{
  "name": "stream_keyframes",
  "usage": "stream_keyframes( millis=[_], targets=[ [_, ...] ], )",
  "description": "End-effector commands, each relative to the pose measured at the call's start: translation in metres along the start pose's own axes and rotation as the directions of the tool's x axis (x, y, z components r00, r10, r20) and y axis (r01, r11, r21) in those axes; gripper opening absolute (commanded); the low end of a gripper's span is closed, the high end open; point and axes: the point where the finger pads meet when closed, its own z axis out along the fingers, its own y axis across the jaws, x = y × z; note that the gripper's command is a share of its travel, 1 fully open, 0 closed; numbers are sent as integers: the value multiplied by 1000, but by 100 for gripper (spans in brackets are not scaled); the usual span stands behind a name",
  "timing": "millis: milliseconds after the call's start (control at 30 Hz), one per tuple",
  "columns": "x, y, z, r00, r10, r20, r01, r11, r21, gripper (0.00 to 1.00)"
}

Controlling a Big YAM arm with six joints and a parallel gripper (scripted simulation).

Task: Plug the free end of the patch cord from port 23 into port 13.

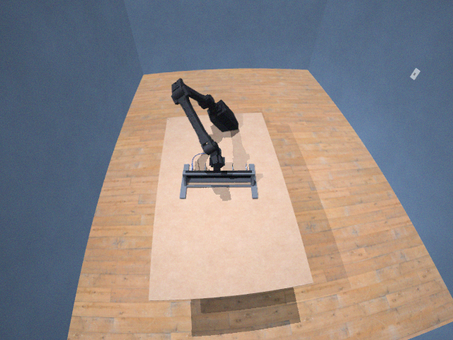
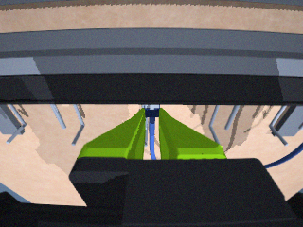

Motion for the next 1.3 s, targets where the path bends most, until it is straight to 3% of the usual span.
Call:
stream_keyframes(
  millis=[0,1267],
  targets=[
    [-48,-10,-14,995,75,68,-75,997,-16,0],
    [-51,-10,-14,995,73,74,-72,997,-16,0]
  ],
)
